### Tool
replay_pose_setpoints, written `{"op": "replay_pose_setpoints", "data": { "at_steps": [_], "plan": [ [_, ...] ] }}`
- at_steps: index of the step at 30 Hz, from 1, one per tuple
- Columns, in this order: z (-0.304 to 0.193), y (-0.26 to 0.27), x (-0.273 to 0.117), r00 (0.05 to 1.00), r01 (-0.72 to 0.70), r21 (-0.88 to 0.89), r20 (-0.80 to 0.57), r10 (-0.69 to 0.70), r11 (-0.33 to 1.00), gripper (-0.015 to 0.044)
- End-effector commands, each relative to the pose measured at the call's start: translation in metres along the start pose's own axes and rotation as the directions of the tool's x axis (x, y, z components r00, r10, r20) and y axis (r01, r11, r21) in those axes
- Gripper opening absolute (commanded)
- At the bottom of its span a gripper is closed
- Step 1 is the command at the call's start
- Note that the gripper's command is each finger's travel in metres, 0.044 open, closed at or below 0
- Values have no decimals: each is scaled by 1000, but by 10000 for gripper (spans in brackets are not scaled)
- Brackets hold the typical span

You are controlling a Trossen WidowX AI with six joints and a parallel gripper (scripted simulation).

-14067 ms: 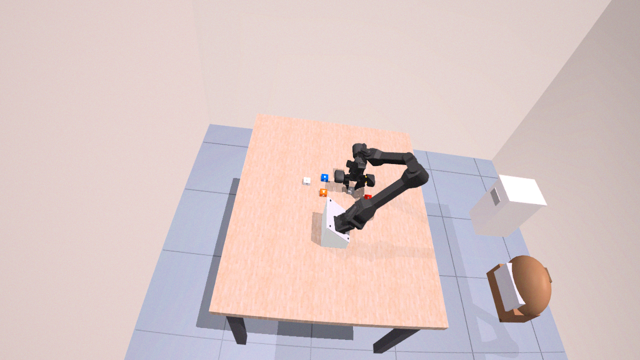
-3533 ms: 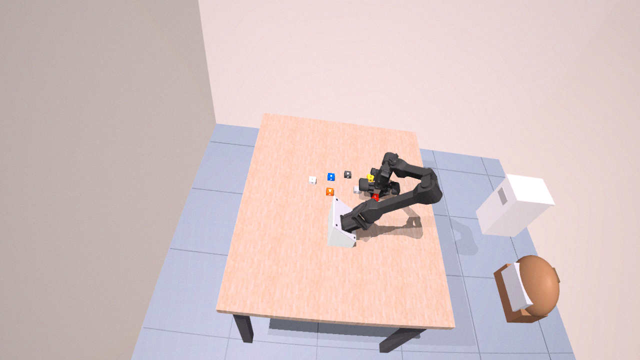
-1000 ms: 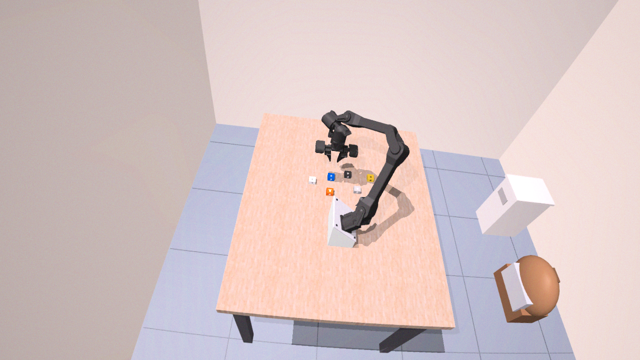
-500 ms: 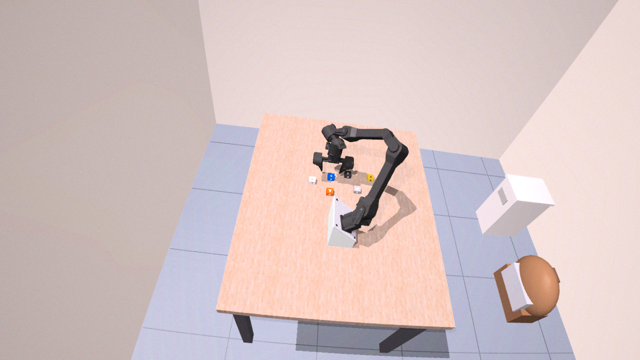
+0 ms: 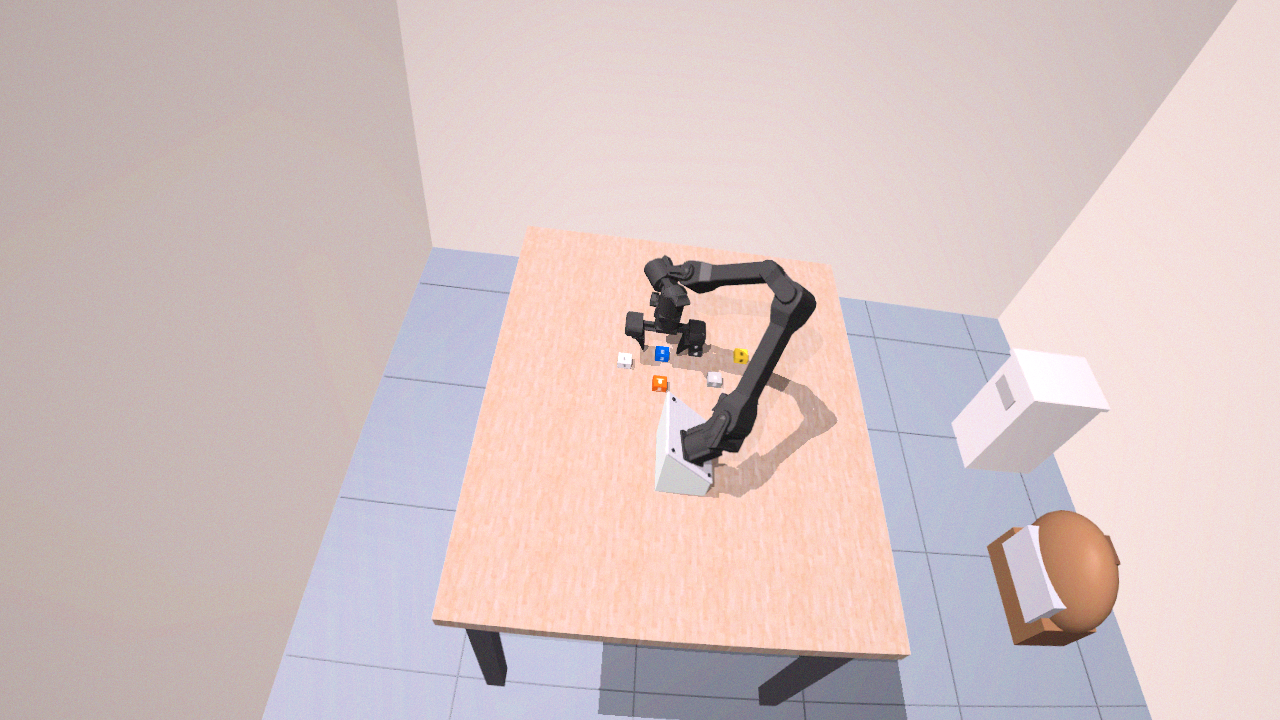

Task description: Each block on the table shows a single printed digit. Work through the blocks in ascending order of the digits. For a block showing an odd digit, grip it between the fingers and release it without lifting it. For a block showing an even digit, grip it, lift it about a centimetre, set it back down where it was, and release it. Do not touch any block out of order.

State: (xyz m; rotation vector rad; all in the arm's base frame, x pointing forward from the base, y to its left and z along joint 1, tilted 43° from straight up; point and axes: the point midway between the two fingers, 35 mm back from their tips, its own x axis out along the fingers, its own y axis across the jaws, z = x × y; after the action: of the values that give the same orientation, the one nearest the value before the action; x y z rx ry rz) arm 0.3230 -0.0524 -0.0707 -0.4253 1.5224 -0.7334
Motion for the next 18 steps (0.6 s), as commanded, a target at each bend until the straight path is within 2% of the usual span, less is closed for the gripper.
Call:
{"op": "replay_pose_setpoints", "data": {
  "at_steps": [1,4,15,18],
  "plan": [
    [-2,0,9,1000,8,-9,-5,-8,1000,400],
    [-2,0,11,1000,8,-9,-5,-8,1000,400],
    [-2,0,11,1000,8,-9,-5,-8,1000,120],
    [-2,0,11,1000,8,-9,-5,-8,1000,120]
  ]
}}
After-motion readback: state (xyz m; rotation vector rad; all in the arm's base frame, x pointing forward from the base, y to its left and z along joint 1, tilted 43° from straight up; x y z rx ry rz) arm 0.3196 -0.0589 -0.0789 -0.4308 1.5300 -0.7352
